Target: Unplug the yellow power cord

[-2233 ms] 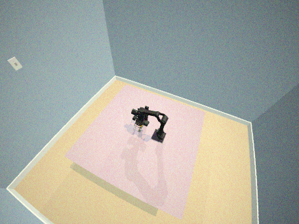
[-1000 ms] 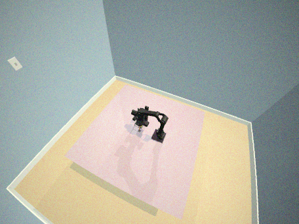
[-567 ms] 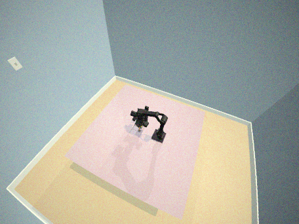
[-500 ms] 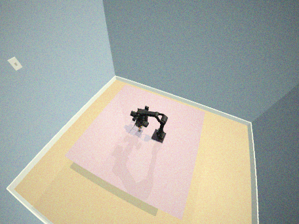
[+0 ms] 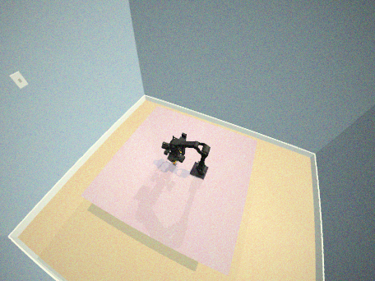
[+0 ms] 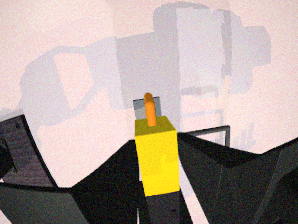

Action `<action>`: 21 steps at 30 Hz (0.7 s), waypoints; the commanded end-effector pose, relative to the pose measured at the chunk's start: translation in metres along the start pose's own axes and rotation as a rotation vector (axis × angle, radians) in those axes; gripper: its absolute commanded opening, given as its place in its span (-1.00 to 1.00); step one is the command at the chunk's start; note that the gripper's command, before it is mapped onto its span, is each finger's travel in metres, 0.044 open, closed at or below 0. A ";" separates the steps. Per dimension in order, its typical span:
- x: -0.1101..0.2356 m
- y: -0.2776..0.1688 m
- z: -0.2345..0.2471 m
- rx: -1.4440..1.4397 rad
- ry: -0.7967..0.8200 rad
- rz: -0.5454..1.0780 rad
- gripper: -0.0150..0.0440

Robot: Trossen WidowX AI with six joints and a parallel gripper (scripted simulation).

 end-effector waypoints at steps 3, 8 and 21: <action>0.000 -0.003 0.000 0.005 -0.003 -0.005 0.40; 0.002 0.003 0.000 0.005 -0.003 -0.006 0.84; 0.013 0.056 0.014 0.005 -0.002 -0.011 1.00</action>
Point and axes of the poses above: the point midway between the two fingers, 35 mm back from their tips, its own x axis back along the fingers, its own z axis across the jaws, y = z × x, the point moved 5 cm from there along x, back along the fingers, and after that the axes turned 13 degrees about -x, right-handed, at the moved point
